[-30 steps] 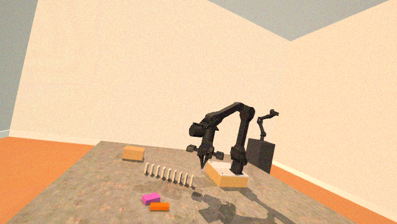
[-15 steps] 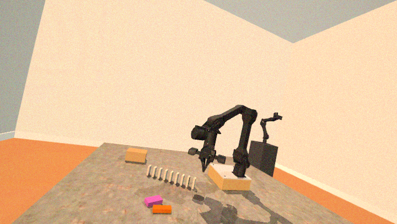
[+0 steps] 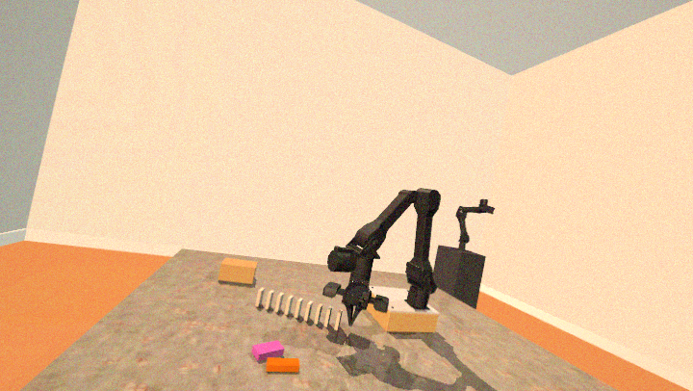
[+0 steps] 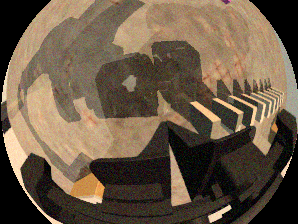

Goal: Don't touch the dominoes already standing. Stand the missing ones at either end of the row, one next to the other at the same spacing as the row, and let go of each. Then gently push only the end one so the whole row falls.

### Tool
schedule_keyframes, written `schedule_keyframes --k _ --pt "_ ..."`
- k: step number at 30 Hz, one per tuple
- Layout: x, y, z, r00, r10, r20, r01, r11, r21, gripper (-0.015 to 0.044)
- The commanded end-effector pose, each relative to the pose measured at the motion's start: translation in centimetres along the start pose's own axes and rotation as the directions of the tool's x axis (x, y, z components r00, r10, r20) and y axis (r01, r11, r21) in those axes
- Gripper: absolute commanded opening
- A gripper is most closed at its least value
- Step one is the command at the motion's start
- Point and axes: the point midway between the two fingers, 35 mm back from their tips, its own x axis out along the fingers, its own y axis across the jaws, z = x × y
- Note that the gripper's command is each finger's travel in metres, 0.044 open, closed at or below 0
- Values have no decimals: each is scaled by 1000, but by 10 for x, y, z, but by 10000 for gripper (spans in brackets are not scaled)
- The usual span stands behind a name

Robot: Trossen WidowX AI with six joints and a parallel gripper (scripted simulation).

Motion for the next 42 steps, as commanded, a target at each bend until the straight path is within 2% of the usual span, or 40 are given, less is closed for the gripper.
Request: schedule_keyframes --k 1,21,23,27,42 --pt "0 -5 1 1000 -1 4 1 1000 -2 0" --pt "-1 -32 2 1000 -2 -1 2 1000 0 0" --pt "-12 -35 2 1000 11 -13 -11 1000 -23 0" --pt "-58 -56 1 1000 -4 2 4 1000 -4 0" --pt "-60 -57 1 1000 -5 3 5 1000 -2 0"
